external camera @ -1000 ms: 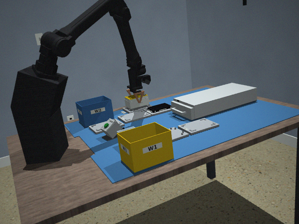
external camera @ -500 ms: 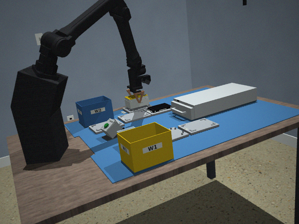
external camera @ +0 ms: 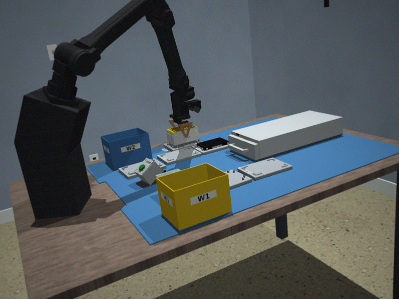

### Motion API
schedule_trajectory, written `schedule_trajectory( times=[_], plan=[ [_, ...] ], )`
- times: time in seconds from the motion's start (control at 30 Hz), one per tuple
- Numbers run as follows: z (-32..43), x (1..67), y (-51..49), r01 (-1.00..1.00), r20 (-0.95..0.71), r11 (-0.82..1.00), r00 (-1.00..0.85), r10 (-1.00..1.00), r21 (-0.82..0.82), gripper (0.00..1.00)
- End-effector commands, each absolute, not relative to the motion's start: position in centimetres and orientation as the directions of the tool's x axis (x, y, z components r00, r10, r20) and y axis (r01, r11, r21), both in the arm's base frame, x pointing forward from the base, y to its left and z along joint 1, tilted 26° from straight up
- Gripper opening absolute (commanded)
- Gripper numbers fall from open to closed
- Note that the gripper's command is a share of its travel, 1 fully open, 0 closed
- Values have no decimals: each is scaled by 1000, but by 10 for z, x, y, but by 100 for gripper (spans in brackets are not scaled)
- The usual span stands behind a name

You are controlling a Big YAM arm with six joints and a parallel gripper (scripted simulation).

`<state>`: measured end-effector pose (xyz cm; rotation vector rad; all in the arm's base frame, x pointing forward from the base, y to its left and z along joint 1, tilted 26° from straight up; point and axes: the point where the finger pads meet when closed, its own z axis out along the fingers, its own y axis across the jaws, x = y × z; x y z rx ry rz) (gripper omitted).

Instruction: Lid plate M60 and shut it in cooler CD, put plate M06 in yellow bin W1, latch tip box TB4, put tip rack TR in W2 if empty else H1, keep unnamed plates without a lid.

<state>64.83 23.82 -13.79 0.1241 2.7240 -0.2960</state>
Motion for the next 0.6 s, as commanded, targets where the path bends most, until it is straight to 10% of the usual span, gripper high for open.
schedule_trajectory(
  times=[0.0,0.57],
  plan=[
    [-125,653,239,121,-416,977,-909,37,-177,0],
    [-133,649,237,118,-396,975,-917,34,-189,0]
  ],
)
